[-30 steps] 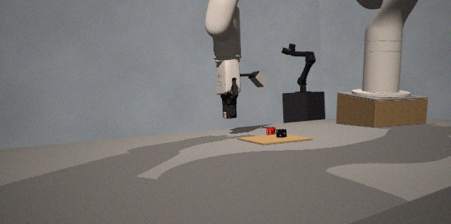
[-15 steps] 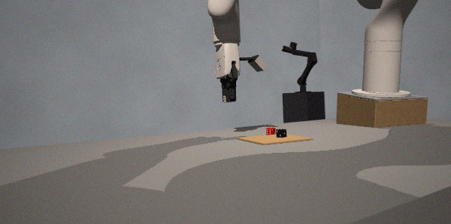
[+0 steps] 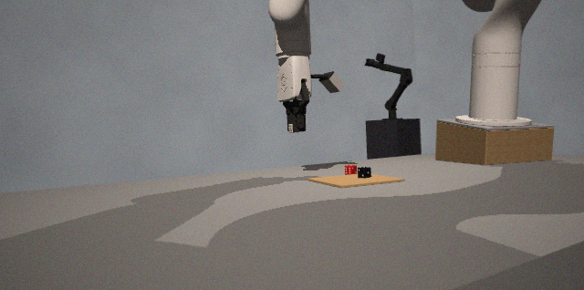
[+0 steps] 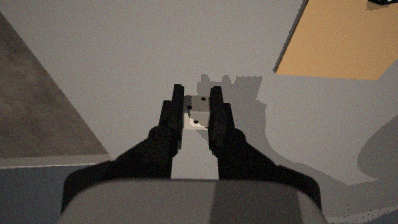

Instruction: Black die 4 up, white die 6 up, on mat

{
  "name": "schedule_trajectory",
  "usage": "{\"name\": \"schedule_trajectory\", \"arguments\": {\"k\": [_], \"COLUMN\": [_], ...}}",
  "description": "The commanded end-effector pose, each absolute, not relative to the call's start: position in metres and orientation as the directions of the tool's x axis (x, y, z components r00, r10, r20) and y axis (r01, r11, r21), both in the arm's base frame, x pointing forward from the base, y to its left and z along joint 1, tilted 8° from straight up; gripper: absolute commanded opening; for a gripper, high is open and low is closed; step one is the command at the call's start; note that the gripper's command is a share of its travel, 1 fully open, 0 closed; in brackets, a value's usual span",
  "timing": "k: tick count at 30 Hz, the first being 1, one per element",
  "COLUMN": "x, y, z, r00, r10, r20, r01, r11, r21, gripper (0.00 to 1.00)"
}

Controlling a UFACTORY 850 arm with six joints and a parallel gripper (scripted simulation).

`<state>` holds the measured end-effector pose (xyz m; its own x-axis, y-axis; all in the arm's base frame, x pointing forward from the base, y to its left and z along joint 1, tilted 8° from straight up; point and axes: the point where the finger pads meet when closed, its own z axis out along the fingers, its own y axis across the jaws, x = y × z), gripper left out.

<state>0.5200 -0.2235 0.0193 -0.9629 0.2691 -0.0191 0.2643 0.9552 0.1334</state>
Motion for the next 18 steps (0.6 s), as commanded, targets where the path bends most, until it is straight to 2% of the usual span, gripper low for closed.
{"name": "schedule_trajectory", "arguments": {"k": [1, 6, 9, 11, 18], "x": [0.5215, 0.5226, 0.5226, 0.5233, 0.5244], "y": [-0.2244, -0.2251, -0.2252, -0.2256, -0.2264], "z": [0.0196, 0.0189, 0.0189, 0.0184, 0.0176], "r00": [-0.989, -0.997, -0.996, -0.98, -0.917], "r10": [0.143, -0.051, -0.057, -0.182, -0.385], "r20": [-0.04, -0.065, -0.066, -0.081, -0.102], "r01": [0.137, -0.059, -0.065, -0.19, -0.394], "r11": [0.982, 0.991, 0.991, 0.975, 0.914], "r21": [0.132, 0.121, 0.121, 0.111, 0.092], "gripper": [0.15, 0.15, 0.15, 0.15, 0.15]}}
